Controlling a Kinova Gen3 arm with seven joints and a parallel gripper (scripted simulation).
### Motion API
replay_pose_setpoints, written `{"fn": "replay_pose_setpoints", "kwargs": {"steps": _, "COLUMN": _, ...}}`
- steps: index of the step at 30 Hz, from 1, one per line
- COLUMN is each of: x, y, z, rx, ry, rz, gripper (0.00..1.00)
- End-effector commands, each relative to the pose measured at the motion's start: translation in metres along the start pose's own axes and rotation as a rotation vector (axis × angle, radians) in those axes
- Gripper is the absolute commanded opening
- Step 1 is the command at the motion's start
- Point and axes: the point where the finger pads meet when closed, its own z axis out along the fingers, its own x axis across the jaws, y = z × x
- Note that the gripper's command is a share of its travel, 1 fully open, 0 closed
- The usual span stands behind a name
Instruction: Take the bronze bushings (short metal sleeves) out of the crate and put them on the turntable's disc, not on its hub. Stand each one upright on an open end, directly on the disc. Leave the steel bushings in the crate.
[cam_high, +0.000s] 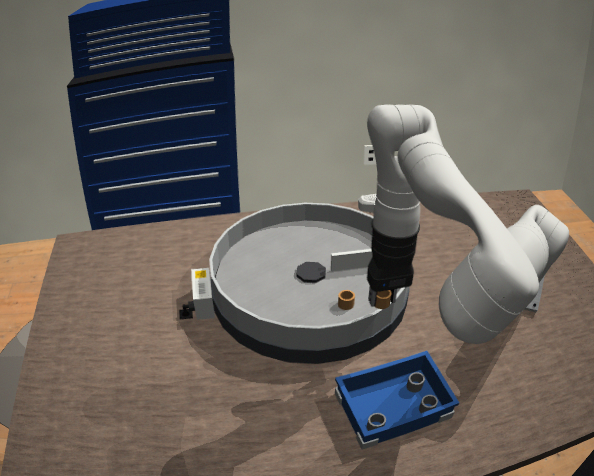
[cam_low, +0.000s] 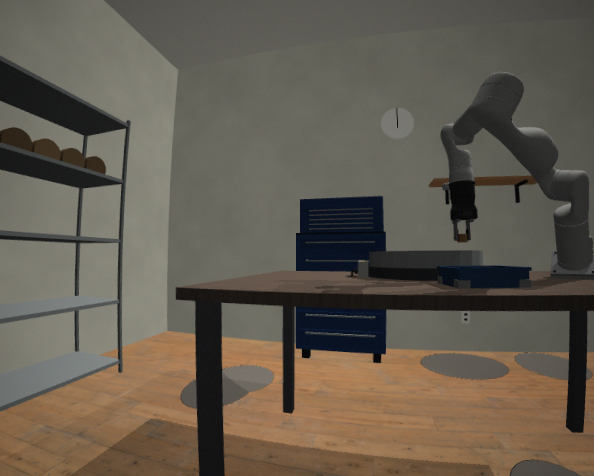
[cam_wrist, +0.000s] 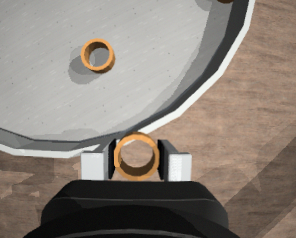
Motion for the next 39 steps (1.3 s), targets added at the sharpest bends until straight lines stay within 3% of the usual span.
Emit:
{"fn": "replay_pose_setpoints", "kwargs": {"steps": 1, "x": -0.002, "y": -0.016, "z": -0.005, "rx": 0.013, "ry": -0.014, "rz": 0.003, "gripper": 0.00}}
{"fn": "replay_pose_setpoints", "kwargs": {"steps": 27, "x": -0.002, "y": -0.099, "z": -0.007, "rx": 0.015, "ry": -0.016, "rz": 0.002, "gripper": 0.00}}
{"fn": "replay_pose_setpoints", "kwargs": {"steps": 39, "x": -0.001, "y": -0.153, "z": -0.008, "rx": 0.016, "ry": -0.017, "rz": 0.001, "gripper": 0.00}}
